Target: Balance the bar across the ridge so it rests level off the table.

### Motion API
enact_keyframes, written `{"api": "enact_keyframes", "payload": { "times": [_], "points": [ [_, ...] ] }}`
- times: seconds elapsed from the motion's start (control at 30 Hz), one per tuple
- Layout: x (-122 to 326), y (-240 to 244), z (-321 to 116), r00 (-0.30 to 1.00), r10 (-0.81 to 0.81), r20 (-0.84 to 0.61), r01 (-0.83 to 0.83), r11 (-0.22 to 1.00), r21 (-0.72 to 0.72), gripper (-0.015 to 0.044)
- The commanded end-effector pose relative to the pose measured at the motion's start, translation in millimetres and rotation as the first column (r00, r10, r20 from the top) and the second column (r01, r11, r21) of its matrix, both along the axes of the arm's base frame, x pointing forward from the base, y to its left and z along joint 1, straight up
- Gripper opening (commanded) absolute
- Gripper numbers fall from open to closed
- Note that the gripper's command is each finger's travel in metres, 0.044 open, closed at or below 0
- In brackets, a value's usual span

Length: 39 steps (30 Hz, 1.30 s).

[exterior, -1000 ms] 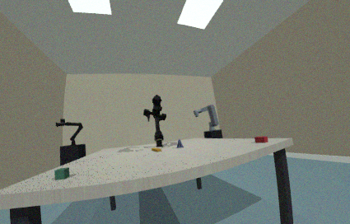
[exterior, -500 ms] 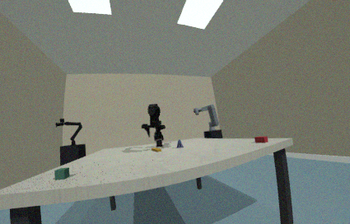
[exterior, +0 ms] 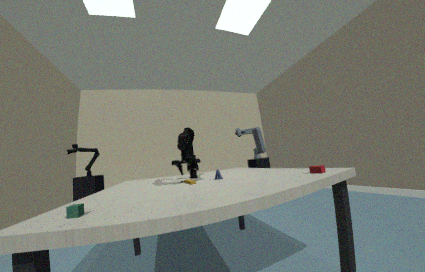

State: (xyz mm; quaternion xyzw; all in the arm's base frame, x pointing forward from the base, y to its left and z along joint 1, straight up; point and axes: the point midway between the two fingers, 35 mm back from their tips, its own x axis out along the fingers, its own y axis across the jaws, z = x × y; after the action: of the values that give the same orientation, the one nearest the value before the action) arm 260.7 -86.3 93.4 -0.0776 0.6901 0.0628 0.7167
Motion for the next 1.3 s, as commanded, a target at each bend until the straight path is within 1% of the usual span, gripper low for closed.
{"api": "enact_keyframes", "payload": {
  "times": [0.0,0.23,0.73,1.13,1.27],
  "points": [
    [-2.4,1.2,-19.3,1.000,0.006,-0.013,-0.005,1.000,0.008,0.0315],
    [-2.3,1.2,-23.1,1.000,0.006,-0.013,-0.005,1.000,0.008,0.0315],
    [-1.9,1.0,-46.0,1.000,0.006,-0.013,-0.005,1.000,0.008,0.0315],
    [-1.9,1.0,-46.3,1.000,0.006,-0.013,-0.005,1.000,0.008,0.0315],
    [-2.1,0.7,-45.9,1.000,0.000,-0.015,0.000,1.000,0.005,0.0210]
  ]
}}
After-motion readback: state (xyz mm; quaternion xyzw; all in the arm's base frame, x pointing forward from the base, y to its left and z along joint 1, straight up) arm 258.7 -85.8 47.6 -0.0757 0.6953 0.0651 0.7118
